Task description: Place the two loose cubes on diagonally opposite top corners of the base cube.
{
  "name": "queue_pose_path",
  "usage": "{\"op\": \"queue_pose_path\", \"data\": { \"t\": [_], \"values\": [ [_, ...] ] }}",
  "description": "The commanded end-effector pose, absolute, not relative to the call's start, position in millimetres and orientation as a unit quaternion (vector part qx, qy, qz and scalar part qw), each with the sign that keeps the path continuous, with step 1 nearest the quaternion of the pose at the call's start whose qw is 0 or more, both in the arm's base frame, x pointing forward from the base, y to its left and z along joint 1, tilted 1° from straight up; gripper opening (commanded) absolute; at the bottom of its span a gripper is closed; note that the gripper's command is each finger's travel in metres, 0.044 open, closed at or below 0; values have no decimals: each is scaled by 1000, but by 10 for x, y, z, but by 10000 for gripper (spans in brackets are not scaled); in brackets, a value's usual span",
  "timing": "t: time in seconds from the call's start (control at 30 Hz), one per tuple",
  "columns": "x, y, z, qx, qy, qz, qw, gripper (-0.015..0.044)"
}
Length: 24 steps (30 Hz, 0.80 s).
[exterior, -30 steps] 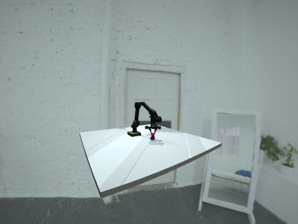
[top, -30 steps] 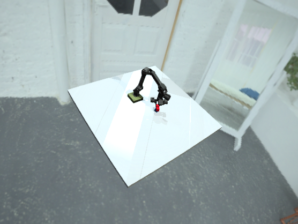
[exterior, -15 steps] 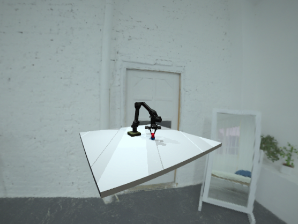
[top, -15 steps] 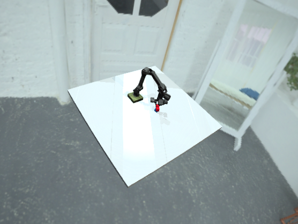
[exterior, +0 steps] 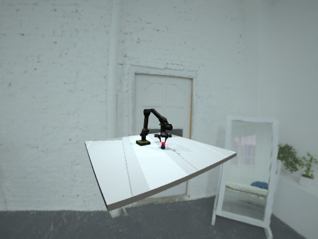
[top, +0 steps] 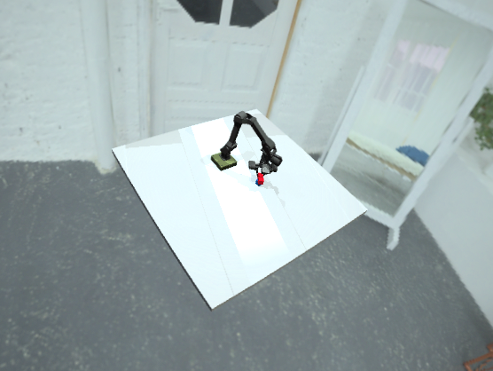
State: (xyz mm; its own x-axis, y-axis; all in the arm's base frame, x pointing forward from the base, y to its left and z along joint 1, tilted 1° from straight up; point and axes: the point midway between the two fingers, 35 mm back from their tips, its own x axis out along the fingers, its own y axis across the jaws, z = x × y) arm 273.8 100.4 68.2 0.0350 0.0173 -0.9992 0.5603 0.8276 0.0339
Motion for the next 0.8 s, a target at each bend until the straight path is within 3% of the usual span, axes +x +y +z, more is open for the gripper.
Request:
{"op": "queue_pose_path", "data": {
  "t": [0.0,0.77],
  "values": [
    [2761,1013,764,219,663,-195,689,205],
    [2746,1008,1136,219,663,-195,689,205]
  ]
}}
